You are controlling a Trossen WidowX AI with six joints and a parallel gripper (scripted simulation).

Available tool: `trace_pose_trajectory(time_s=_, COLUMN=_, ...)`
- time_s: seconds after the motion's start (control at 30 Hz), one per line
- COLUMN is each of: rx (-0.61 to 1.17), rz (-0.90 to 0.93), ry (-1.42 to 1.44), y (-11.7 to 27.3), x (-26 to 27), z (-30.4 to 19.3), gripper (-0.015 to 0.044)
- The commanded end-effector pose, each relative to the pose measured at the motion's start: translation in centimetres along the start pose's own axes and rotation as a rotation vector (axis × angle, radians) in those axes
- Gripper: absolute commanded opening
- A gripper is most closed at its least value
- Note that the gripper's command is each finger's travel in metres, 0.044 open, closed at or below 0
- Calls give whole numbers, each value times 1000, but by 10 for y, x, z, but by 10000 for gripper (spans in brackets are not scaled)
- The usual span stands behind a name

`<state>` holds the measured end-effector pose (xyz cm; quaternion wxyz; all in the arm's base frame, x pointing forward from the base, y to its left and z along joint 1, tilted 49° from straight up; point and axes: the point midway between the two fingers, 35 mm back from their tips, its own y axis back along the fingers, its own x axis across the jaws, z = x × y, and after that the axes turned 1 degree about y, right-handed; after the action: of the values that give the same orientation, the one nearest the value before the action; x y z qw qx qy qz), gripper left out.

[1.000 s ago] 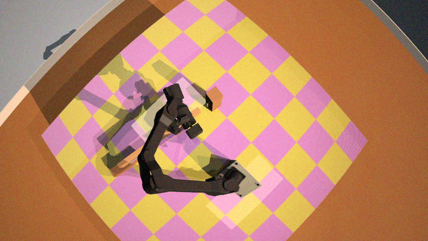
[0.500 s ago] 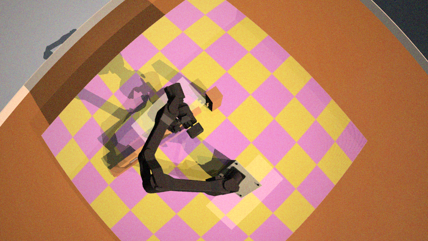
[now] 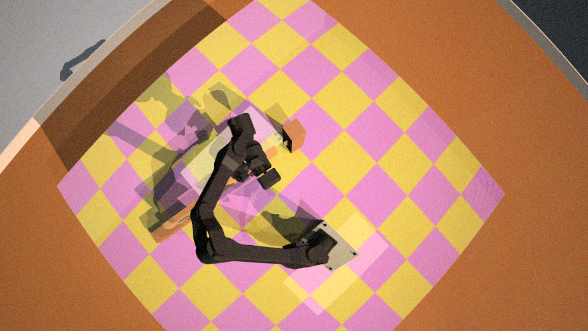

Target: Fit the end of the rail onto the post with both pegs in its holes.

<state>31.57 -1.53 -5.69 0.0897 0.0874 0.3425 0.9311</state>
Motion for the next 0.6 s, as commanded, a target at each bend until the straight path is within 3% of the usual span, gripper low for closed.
trace_pose_trajectory(time_s=0.0, rx=3, rz=-5, ry=1, y=1, x=0, z=-4, gripper=0)
trace_pose_trajectory(time_s=0.57, rx=4, rz=-5, ry=1, y=1, x=0, z=-9, gripper=0)
